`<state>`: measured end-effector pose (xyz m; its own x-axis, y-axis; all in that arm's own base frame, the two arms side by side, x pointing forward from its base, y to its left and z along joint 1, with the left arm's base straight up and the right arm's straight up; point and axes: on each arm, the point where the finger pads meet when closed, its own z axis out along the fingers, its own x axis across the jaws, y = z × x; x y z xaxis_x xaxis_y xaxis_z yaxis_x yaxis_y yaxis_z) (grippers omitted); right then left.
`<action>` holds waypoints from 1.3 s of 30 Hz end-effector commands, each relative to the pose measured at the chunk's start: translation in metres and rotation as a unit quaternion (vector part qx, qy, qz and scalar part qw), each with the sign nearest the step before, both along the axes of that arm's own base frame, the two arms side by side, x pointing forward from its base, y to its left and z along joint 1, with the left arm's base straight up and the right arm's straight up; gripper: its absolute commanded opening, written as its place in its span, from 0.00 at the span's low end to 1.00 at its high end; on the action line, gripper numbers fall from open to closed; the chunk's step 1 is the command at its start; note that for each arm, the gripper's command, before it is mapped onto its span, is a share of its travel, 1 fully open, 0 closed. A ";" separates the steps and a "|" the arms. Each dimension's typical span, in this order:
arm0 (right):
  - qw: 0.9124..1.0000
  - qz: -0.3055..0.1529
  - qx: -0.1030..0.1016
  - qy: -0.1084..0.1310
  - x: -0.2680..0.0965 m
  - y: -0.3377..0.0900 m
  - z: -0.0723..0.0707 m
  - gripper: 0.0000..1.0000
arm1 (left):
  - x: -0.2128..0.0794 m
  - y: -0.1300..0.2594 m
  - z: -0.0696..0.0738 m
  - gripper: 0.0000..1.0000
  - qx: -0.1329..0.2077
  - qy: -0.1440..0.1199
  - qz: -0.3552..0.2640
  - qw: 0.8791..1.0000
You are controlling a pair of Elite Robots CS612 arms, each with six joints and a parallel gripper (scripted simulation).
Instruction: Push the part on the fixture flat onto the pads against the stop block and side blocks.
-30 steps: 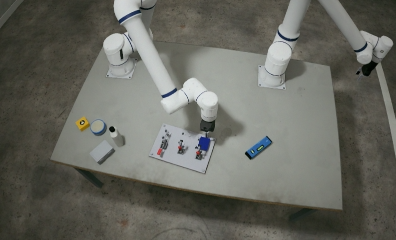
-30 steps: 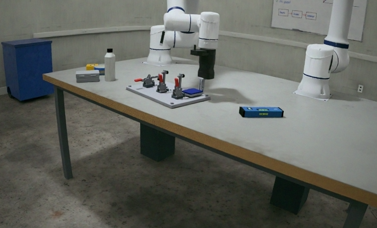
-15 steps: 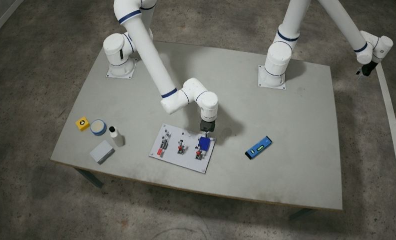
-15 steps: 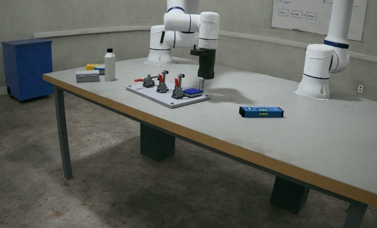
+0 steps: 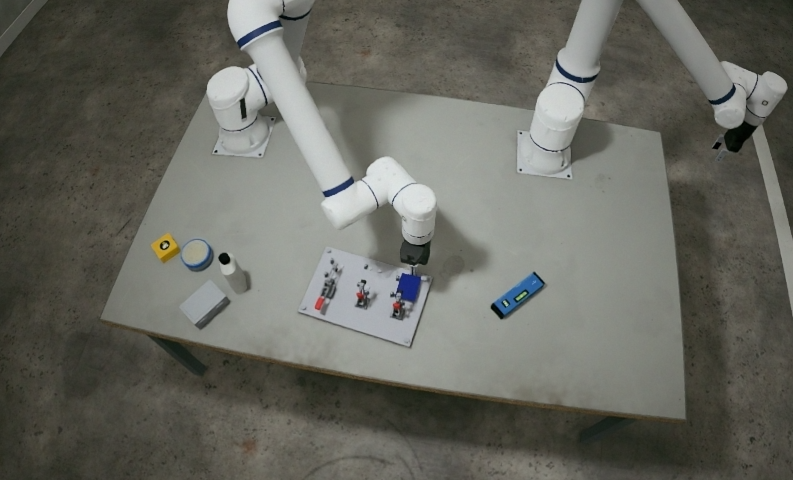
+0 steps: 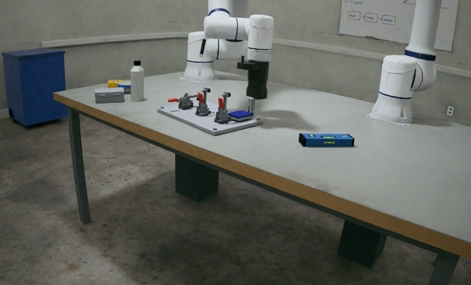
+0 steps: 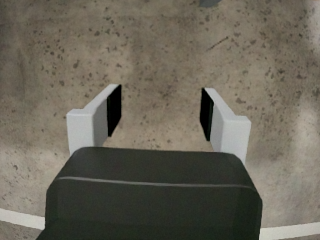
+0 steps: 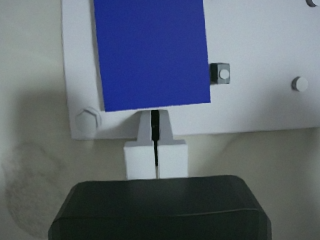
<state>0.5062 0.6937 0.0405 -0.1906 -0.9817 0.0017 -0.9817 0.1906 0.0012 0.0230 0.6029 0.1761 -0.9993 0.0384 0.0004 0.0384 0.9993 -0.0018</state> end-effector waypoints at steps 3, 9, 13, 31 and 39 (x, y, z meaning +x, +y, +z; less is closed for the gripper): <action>1.000 0.000 0.001 -0.001 0.001 0.001 0.001 0.00 | 0.000 0.001 0.001 1.00 0.001 0.000 0.000 1.000; 1.000 0.000 0.001 -0.001 0.001 0.001 0.001 0.00 | 0.000 0.001 0.001 1.00 0.001 0.000 0.000 1.000; 1.000 0.000 0.001 -0.001 0.002 0.000 0.001 0.00 | 0.000 0.001 0.001 1.00 0.001 0.000 0.000 1.000; 1.000 0.000 0.001 -0.001 0.005 0.000 0.001 0.00 | 0.000 0.001 0.001 1.00 0.001 0.000 0.000 1.000; 1.000 0.000 0.001 -0.001 0.005 0.000 0.001 0.00 | 0.000 0.001 0.001 1.00 0.001 0.000 0.000 1.000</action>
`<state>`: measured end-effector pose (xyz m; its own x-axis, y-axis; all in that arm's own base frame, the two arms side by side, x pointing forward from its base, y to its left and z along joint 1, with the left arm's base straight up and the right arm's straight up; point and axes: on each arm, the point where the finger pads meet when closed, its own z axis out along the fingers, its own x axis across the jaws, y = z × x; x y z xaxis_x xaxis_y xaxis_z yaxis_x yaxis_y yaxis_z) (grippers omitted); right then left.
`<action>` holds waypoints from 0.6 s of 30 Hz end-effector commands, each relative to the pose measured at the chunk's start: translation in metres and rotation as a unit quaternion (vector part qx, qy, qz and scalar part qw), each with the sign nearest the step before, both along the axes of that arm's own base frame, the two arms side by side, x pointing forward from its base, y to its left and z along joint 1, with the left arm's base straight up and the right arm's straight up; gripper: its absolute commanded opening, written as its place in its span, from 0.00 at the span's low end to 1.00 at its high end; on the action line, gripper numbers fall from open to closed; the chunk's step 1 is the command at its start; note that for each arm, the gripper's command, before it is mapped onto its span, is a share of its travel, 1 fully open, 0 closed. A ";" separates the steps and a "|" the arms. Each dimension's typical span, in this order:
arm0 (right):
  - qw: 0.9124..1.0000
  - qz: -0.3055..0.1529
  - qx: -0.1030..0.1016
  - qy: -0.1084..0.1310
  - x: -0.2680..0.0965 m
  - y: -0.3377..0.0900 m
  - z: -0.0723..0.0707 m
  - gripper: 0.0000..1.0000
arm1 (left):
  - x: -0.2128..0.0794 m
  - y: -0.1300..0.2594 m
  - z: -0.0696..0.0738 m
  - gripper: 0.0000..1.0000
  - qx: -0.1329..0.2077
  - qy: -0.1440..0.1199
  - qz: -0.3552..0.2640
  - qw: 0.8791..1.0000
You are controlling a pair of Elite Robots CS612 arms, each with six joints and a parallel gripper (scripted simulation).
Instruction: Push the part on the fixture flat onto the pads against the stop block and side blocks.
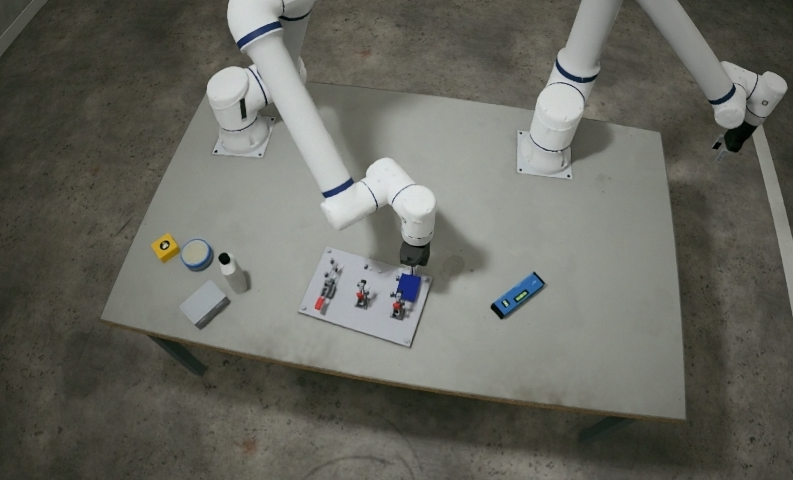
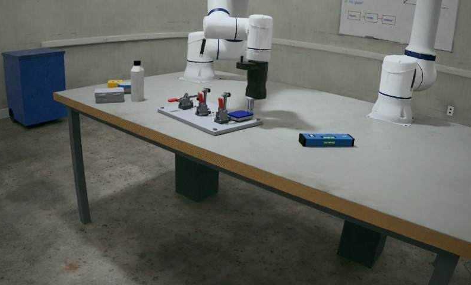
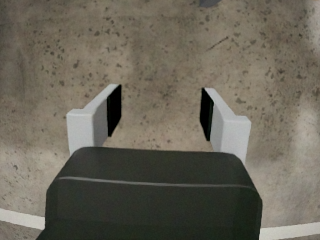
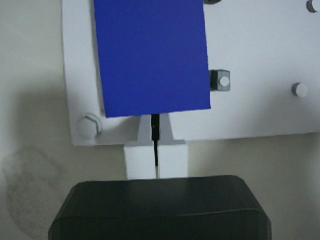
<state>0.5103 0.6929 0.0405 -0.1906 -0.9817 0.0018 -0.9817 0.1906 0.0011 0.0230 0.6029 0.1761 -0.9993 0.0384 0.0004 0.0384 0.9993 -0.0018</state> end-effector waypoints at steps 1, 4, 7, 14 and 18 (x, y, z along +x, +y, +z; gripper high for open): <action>1.000 0.000 0.001 -0.001 0.001 0.001 0.001 0.00 | 0.000 0.001 0.001 1.00 0.001 0.000 0.000 1.000; 1.000 0.000 0.001 -0.001 0.002 0.000 0.001 0.00 | 0.000 0.001 0.001 1.00 0.001 0.000 0.000 1.000; 1.000 0.000 0.001 -0.001 0.003 0.000 0.001 0.00 | 0.000 0.001 0.001 1.00 0.001 0.000 0.000 1.000; 1.000 0.000 0.001 -0.001 0.004 0.000 0.001 0.00 | 0.000 0.001 0.001 1.00 0.001 0.000 0.000 1.000; 1.000 0.000 0.001 -0.001 0.004 0.000 0.001 0.00 | 0.000 0.001 0.001 1.00 0.001 0.000 0.000 1.000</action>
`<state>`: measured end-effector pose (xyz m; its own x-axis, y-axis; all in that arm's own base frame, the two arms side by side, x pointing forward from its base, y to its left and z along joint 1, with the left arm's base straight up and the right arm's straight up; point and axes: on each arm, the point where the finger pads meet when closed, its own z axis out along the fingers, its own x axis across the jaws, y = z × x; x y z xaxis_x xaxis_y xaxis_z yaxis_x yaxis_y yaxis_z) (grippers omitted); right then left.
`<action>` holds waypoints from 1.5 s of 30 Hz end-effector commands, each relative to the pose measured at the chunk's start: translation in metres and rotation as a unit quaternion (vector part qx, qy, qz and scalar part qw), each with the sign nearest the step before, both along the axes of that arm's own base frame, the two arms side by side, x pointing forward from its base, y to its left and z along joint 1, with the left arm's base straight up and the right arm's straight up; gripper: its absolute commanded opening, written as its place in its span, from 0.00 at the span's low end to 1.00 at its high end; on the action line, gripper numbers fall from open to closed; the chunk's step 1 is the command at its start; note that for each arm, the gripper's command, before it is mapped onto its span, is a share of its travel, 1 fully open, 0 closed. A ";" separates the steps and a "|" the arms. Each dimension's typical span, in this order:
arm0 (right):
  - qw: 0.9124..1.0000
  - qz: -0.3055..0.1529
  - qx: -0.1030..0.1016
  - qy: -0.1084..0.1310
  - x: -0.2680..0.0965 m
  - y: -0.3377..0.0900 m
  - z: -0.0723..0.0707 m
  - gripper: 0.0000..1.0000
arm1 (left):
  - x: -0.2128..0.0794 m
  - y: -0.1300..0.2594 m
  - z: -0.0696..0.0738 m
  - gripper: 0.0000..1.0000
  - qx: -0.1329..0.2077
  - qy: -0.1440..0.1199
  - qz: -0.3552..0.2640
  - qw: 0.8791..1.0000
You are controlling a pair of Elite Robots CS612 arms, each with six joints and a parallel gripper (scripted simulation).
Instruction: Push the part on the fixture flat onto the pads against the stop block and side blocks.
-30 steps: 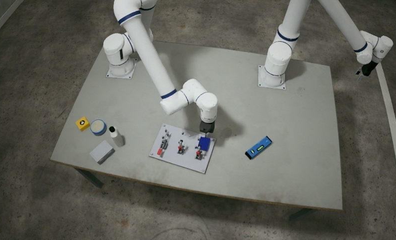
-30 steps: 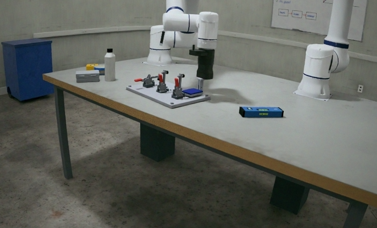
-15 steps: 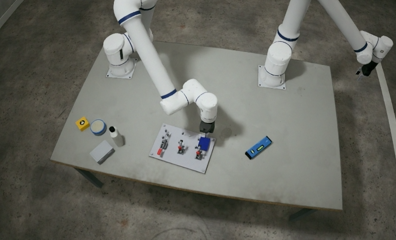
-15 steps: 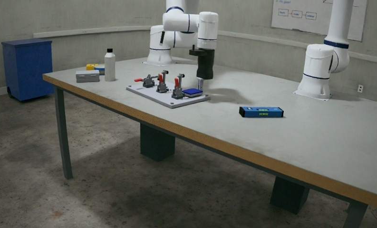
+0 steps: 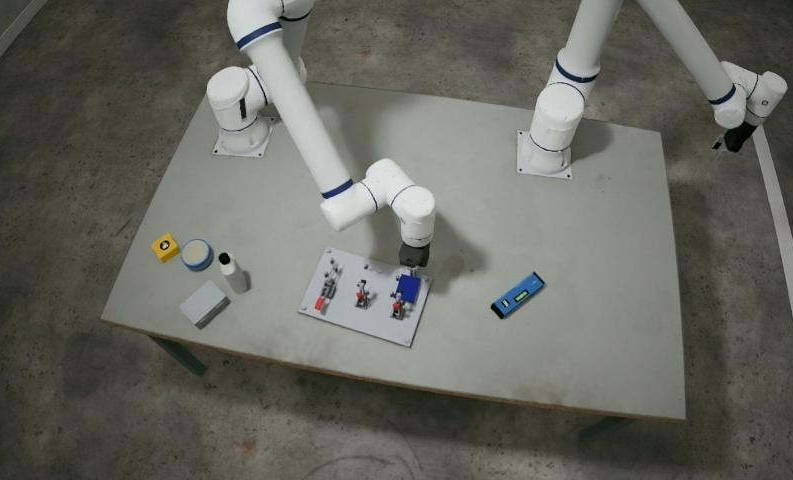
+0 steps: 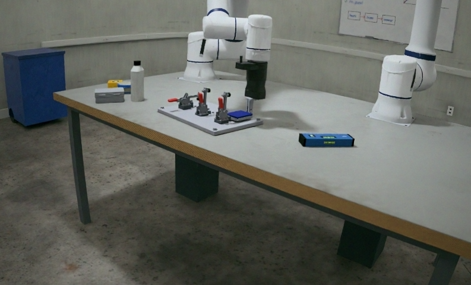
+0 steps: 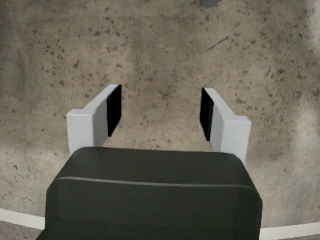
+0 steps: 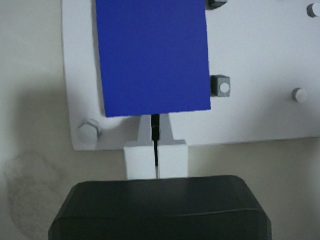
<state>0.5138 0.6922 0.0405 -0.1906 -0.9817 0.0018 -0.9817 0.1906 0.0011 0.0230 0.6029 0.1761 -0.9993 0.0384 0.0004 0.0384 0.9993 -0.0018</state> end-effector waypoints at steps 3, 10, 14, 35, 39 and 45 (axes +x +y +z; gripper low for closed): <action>1.000 0.000 0.001 -0.001 0.001 0.001 0.001 0.00 | 0.000 0.001 0.001 1.00 0.001 0.000 0.000 1.000; 1.000 0.000 0.001 -0.001 0.001 0.001 0.001 0.00 | 0.000 0.001 0.001 1.00 0.001 0.000 0.000 1.000; 1.000 0.000 0.001 -0.001 0.001 0.000 0.001 0.00 | 0.000 0.001 0.001 1.00 0.001 0.000 0.000 1.000; 1.000 0.000 0.001 -0.001 0.001 0.000 0.001 0.00 | 0.000 0.001 0.001 1.00 0.001 0.000 0.000 1.000; 1.000 0.000 0.001 -0.001 0.001 0.000 0.001 0.00 | 0.000 0.001 0.001 1.00 0.001 0.000 0.000 1.000; 1.000 0.000 0.001 -0.001 -0.003 0.001 0.001 0.00 | 0.000 0.001 0.001 1.00 0.001 0.000 0.000 1.000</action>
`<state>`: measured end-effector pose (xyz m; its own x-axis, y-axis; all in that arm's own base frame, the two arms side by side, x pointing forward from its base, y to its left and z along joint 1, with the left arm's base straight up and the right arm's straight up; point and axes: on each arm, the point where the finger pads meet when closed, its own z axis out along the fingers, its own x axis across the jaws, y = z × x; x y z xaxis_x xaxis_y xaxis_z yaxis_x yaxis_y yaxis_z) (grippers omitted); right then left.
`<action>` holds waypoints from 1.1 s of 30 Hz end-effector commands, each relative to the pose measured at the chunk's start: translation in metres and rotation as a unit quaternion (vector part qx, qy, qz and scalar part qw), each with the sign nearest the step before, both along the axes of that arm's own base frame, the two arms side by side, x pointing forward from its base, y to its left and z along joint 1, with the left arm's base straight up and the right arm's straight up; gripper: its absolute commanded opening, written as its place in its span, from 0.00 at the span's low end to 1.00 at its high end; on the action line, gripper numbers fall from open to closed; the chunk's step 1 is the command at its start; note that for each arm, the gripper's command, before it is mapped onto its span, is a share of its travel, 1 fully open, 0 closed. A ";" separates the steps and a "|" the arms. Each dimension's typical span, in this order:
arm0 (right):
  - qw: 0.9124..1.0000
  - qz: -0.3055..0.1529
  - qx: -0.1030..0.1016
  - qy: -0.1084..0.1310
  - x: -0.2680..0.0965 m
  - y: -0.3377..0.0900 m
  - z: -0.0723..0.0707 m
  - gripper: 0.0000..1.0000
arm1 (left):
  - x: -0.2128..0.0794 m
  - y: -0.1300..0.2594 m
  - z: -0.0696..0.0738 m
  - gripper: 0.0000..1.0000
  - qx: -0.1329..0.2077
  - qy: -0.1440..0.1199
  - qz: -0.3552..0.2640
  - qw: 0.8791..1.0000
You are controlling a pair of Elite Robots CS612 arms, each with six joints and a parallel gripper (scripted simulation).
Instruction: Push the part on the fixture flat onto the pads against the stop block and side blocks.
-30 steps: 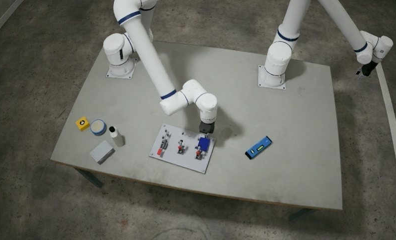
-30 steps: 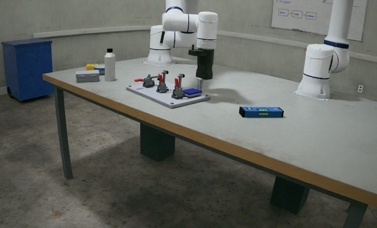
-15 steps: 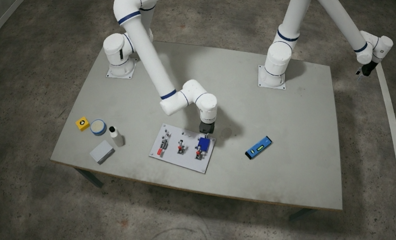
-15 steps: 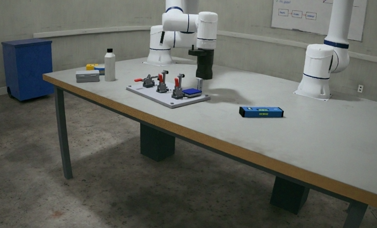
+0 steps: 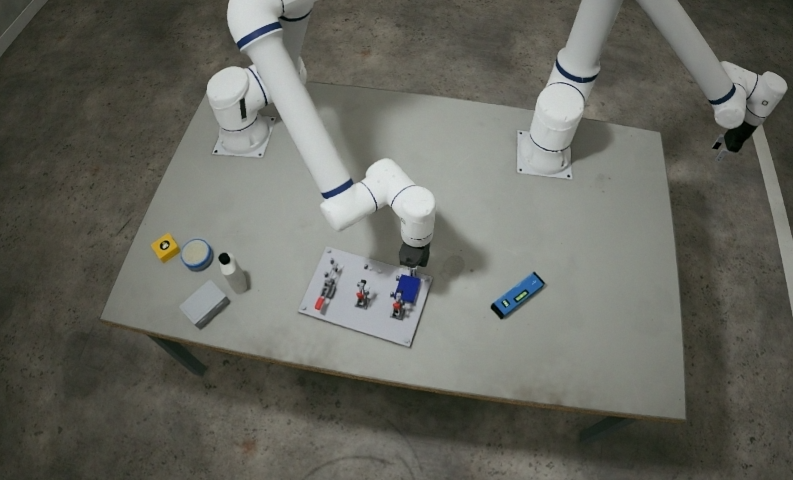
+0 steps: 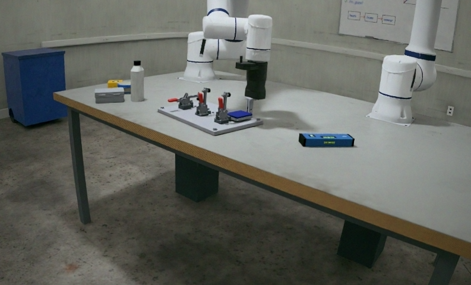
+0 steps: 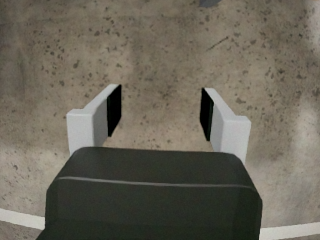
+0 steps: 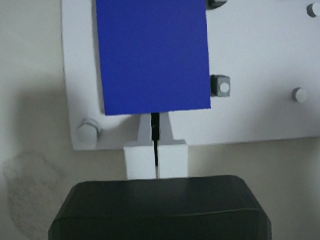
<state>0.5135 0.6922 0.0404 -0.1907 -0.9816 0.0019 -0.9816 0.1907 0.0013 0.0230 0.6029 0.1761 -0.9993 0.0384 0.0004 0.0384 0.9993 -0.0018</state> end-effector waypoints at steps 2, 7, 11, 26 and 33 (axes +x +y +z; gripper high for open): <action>1.000 0.000 0.001 -0.001 -0.005 0.002 0.001 0.00 | 0.000 0.001 0.001 1.00 0.001 0.000 0.000 1.000; 1.000 0.000 0.001 -0.001 -0.010 0.003 0.001 0.00 | 0.000 0.001 0.001 1.00 0.001 0.000 0.000 1.000; 1.000 0.000 0.001 -0.001 -0.015 0.004 0.001 0.00 | 0.000 0.001 0.001 1.00 0.001 0.000 0.000 1.000; 1.000 0.000 0.001 -0.001 -0.018 0.004 0.005 0.00 | 0.000 0.001 0.001 1.00 0.001 0.000 0.000 1.000; 1.000 0.000 0.001 -0.001 -0.018 0.004 0.024 0.00 | 0.000 0.001 0.001 1.00 0.001 0.000 0.000 1.000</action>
